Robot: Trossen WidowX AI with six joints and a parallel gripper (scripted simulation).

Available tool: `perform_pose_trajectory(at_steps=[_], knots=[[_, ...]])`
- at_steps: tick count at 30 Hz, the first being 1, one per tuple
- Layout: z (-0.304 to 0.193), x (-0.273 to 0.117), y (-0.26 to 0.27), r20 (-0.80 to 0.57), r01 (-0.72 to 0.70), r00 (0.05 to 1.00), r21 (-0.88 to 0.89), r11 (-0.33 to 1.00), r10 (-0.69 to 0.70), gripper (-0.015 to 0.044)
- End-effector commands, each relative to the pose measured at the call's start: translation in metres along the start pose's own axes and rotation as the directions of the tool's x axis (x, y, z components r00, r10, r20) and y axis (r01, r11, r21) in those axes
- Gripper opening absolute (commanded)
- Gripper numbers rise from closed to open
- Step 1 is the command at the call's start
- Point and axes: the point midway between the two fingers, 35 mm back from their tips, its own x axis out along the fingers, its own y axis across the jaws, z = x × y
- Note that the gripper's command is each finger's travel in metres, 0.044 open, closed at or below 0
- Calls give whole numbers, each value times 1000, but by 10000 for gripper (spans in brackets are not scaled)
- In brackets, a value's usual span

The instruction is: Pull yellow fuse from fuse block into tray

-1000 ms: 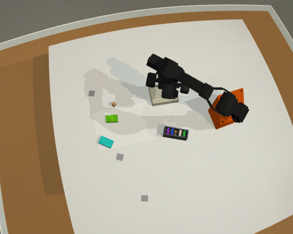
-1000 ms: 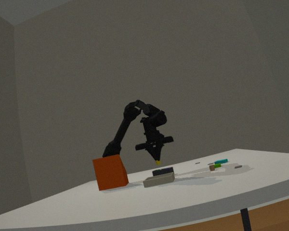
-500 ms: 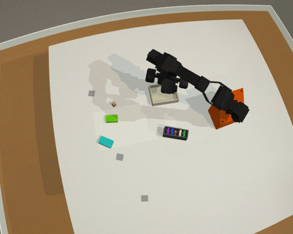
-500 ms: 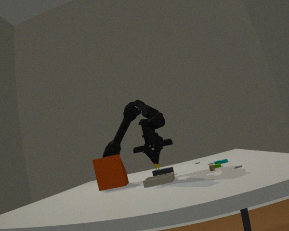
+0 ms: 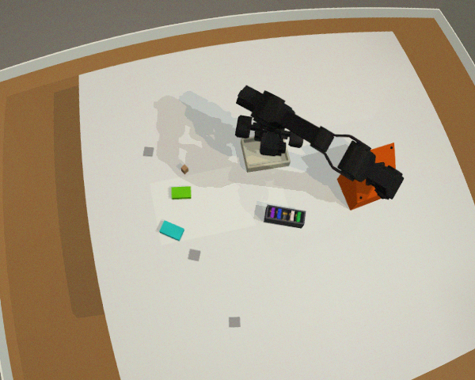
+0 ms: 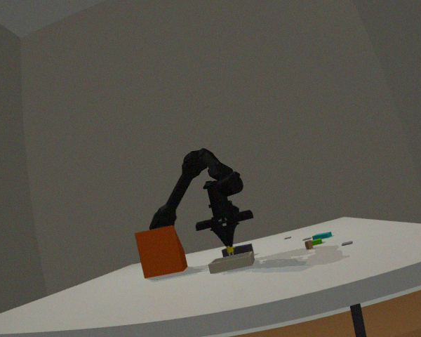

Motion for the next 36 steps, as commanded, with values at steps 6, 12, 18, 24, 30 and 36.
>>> perform_pose_trajectory(at_steps=[6, 12, 18, 24, 30, 36], knots=[[0, 6, 1, 1, -3, 1000, 1, 1000, 3, 26], [0, 6, 1, 1, -3, 1000, 1, 1000, 3, 184], [0, 3, 1, 2, -3, 1000, 2, 1000, 3, 330], [-1, -31, 2, 6, -6, 1000, 10, 1000, 6, 330], [-1, -31, 2, 6, -6, 1000, 10, 1000, 6, 330], [0, -30, 2, 11, -5, 1000, 15, 1000, 5, 330]])
